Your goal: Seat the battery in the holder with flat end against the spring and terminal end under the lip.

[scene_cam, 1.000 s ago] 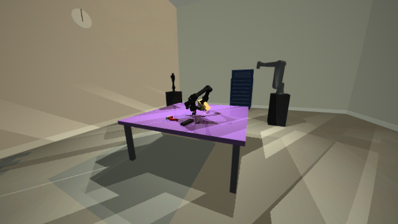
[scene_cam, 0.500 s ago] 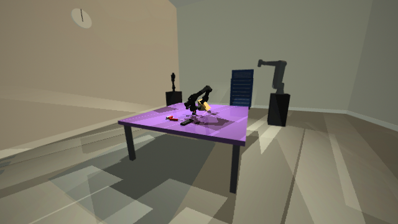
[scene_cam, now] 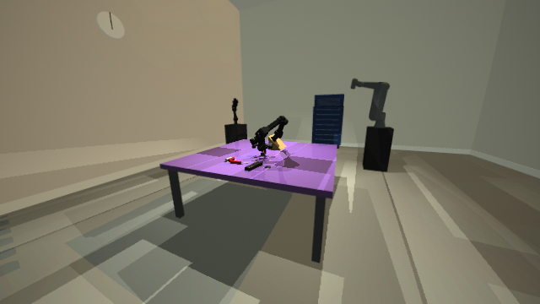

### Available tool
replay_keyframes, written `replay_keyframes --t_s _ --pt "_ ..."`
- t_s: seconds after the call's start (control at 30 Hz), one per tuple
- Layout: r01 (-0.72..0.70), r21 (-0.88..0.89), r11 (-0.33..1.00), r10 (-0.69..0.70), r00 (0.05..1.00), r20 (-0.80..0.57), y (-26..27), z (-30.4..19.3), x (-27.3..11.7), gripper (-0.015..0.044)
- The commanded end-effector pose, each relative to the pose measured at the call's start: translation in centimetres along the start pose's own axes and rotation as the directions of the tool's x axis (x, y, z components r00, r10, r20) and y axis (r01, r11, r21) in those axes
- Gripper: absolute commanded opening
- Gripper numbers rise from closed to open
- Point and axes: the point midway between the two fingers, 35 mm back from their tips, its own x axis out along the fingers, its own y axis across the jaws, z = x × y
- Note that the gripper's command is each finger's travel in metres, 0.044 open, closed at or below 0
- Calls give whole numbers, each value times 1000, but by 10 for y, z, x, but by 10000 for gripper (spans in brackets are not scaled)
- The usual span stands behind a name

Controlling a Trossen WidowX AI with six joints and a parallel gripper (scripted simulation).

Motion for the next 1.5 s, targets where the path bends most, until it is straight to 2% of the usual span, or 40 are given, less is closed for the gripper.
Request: replay_keyframes --t_s 0.0,1.47 --pt "2 1 1000 -2 999 45 -1 4 0 82" --pt "12 13 1000 -15 965 261 -4 1 9 82"
